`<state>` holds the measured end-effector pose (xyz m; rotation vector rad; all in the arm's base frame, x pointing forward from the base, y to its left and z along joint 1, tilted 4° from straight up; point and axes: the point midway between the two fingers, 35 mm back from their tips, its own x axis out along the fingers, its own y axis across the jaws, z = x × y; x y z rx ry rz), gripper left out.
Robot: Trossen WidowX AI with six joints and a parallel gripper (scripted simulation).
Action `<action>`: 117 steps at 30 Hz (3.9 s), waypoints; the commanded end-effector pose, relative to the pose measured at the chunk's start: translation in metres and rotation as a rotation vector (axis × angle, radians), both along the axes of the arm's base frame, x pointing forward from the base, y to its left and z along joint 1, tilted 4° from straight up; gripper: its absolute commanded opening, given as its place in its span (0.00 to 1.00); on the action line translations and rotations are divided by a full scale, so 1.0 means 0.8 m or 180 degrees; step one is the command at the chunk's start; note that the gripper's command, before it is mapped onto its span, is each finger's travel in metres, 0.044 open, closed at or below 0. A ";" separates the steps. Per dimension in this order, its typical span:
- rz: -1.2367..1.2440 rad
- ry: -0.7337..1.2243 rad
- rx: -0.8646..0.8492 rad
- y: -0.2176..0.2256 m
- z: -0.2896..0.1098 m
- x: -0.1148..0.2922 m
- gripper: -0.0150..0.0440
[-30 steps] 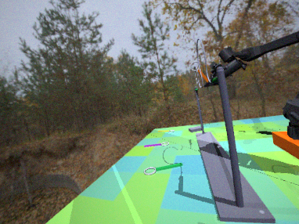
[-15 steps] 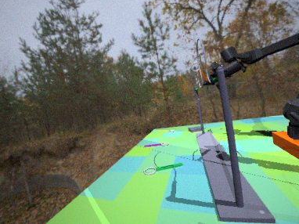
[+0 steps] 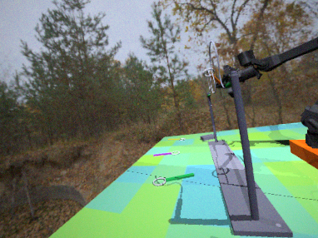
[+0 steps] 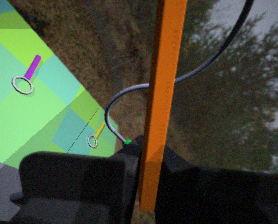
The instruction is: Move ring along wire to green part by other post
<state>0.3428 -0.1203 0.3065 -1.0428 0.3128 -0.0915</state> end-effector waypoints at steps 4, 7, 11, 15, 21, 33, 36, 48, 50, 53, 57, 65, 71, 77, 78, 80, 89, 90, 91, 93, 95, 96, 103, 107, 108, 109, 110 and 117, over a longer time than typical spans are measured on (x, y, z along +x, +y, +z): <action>0.0008 -0.0109 -0.0404 -0.006 0.007 0.001 0.00; 0.0017 -0.0162 -0.0589 -0.008 0.011 0.002 0.00; 0.0030 -0.0232 -0.0836 -0.010 0.017 0.003 0.00; 0.0043 -0.0302 -0.1082 -0.011 0.023 0.004 0.00; 0.0062 -0.0406 -0.1448 -0.013 0.032 0.005 0.00; 0.0095 -0.0595 -0.2119 -0.013 0.047 0.006 0.00; 0.0102 -0.0634 -0.2257 -0.013 0.050 0.006 0.00; 0.0113 -0.0710 -0.2526 -0.015 0.048 0.006 0.00; 0.0111 -0.0706 -0.2515 -0.016 0.045 0.006 0.00; 0.0108 -0.0694 -0.2471 -0.018 0.040 0.007 0.00; 0.0101 -0.0660 -0.2352 -0.021 0.030 0.007 0.00; 0.0077 -0.0540 -0.1936 -0.025 0.001 0.006 0.00; 0.0055 -0.0425 -0.1535 -0.024 -0.025 0.005 0.00; 0.0031 -0.0299 -0.1094 -0.020 -0.052 0.003 0.00; 0.0027 -0.0277 -0.1019 -0.019 -0.057 0.002 0.00; 0.0019 -0.0233 -0.0867 -0.017 -0.066 0.001 0.00; -0.0014 -0.0050 -0.0230 -0.002 -0.101 -0.005 0.00; -0.0017 -0.0027 -0.0153 0.000 -0.105 -0.006 0.00; -0.0021 -0.0005 -0.0076 0.003 -0.109 -0.007 0.00; -0.0029 0.0039 0.0078 0.008 -0.117 -0.009 0.00; -0.0037 0.0083 0.0232 0.013 -0.125 -0.011 0.00; -0.0041 0.0106 0.0309 0.016 -0.129 -0.012 0.00; -0.0067 0.0260 0.0846 0.038 -0.152 -0.019 0.00; -0.0082 0.0347 0.1150 0.053 -0.163 -0.024 0.00; -0.0085 0.0368 0.1225 0.056 -0.166 -0.025 0.00; -0.0089 0.0389 0.1299 0.060 -0.168 -0.026 0.00; -0.0093 0.0410 0.1374 0.064 -0.171 -0.027 0.00; -0.0116 0.0553 0.1873 0.091 -0.184 -0.036 0.00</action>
